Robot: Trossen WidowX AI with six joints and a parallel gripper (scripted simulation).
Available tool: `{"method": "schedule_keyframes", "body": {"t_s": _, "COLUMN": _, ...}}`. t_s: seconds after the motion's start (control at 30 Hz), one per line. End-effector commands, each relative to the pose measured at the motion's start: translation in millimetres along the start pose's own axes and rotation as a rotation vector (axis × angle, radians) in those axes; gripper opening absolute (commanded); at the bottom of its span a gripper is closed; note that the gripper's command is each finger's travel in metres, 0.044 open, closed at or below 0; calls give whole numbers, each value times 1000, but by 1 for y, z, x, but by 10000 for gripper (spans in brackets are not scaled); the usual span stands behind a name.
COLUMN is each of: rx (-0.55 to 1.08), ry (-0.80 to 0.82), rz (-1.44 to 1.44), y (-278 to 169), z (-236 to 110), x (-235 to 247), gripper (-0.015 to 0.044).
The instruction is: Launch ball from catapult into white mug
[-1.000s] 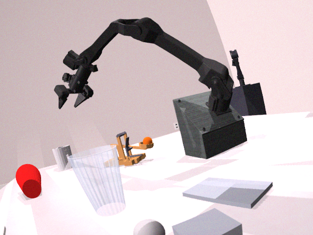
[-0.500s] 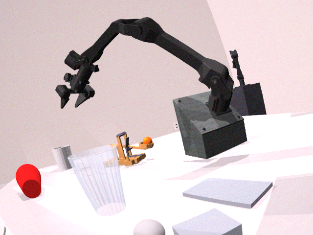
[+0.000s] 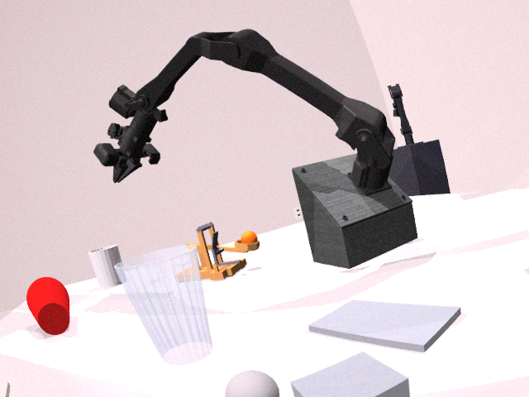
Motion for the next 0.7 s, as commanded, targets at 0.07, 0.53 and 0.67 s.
{"method": "schedule_keyframes", "body": {"t_s": 0.07, "rx": -3, "ry": -1, "rz": -1, "y": 1, "z": 0, "x": 0, "gripper": 0}}
{"method": "schedule_keyframes", "body": {"t_s": 0.53, "rx": 84, "ry": -90, "rz": -214, "y": -38, "z": -2, "x": 5, "gripper": 0}}
{"method": "schedule_keyframes", "body": {"t_s": 0.67, "rx": 130, "ry": -128, "rz": -317, "y": -55, "z": -4, "x": 6, "gripper": 0}}
Point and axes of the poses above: the point midway between the two fingers, 35 mm back from their tips, its own z axis out along the fingers, its own x axis across the jaws, y = z × x, the point moved 1 cm from there along -z, back along the fingers, and after that the axes turned 14 degrees about z, right-handed, at the moved point
